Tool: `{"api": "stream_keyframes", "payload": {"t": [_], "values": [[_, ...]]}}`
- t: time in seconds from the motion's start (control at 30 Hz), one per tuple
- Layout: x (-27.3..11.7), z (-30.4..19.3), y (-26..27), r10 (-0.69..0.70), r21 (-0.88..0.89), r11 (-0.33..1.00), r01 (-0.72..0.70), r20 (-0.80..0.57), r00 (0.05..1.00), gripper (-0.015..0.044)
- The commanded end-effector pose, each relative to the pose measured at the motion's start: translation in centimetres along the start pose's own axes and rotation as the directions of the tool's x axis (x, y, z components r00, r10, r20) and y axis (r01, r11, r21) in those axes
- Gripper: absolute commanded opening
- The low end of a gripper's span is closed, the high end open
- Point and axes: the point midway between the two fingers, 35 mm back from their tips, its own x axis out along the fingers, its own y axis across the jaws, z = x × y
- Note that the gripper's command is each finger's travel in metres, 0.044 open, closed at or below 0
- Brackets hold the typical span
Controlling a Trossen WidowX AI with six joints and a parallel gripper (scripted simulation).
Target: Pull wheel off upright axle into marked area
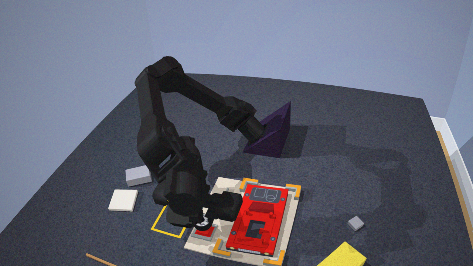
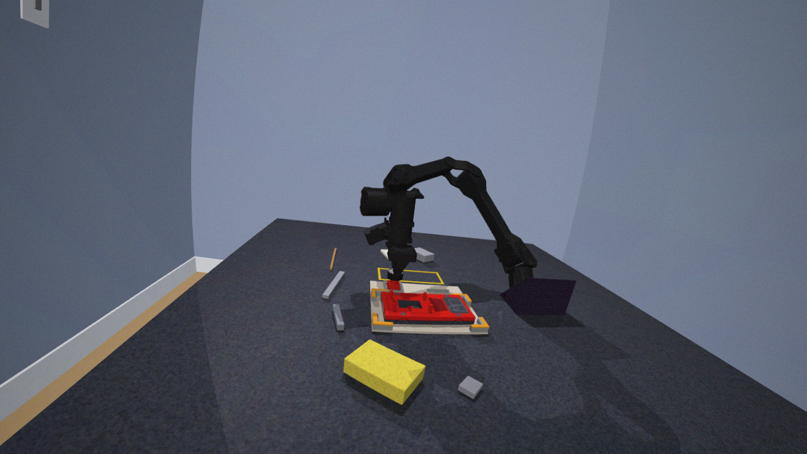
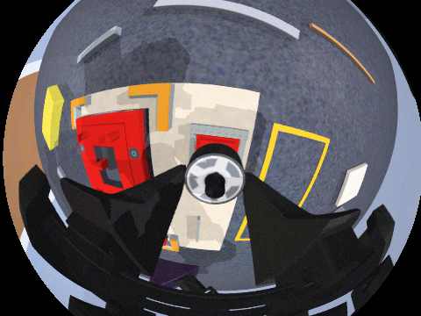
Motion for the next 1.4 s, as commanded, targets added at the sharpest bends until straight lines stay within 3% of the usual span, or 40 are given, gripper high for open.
{"api": "stream_keyframes", "payload": {"t": [0.0,1.37], "values": [[-1.0,-0.1,0.2,0.006,-0.007,1.0,-0.006,0.013,1.0,0.0],[-2.3,-0.1,0.2,0.005,-0.008,1.0,-0.005,0.016,1.0,0.0]]}}
